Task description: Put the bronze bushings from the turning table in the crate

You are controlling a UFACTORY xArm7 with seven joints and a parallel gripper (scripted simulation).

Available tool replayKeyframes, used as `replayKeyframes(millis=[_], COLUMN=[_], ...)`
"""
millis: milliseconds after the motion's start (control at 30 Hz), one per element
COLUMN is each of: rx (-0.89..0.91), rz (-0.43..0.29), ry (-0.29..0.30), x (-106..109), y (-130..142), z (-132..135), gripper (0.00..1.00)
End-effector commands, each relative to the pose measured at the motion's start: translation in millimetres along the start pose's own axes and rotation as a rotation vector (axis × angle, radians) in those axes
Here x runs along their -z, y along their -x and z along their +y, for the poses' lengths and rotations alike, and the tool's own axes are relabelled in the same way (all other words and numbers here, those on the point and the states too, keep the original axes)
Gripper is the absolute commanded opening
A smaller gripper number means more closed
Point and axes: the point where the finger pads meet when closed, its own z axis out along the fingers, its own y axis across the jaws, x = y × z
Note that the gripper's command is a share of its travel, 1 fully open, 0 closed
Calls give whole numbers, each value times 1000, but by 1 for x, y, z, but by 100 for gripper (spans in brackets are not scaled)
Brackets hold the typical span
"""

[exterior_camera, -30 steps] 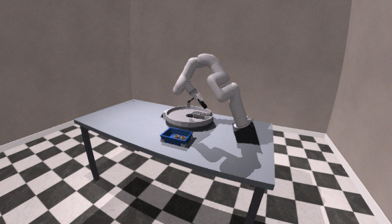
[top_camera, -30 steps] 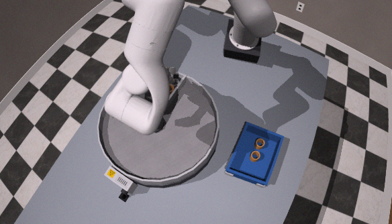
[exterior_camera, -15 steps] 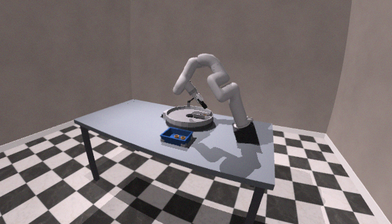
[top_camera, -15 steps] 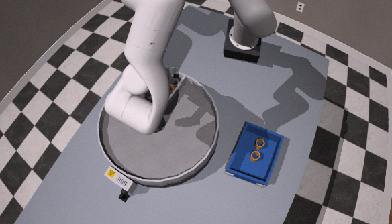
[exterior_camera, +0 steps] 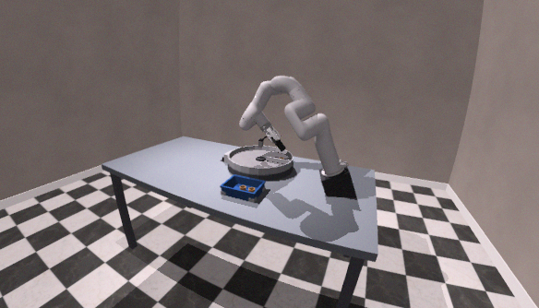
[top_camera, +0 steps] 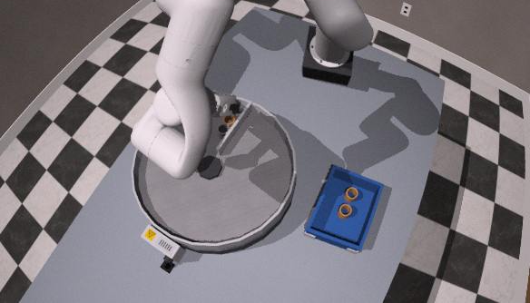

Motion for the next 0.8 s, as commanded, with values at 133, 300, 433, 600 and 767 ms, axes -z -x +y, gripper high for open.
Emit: replayKeyframes(millis=[133, 300, 433, 600, 767], rx=[-164, -165, -165, -165, -166], rz=[-1, -1, -1, -1, -2], ry=[-139, -139, -139, -139, -139], x=[-9, -10, -10, -9, -9], y=[-5, -5, -5, -5, -6], z=[0, 0, 0, 0, 1], gripper=[11, 11, 11, 11, 11])
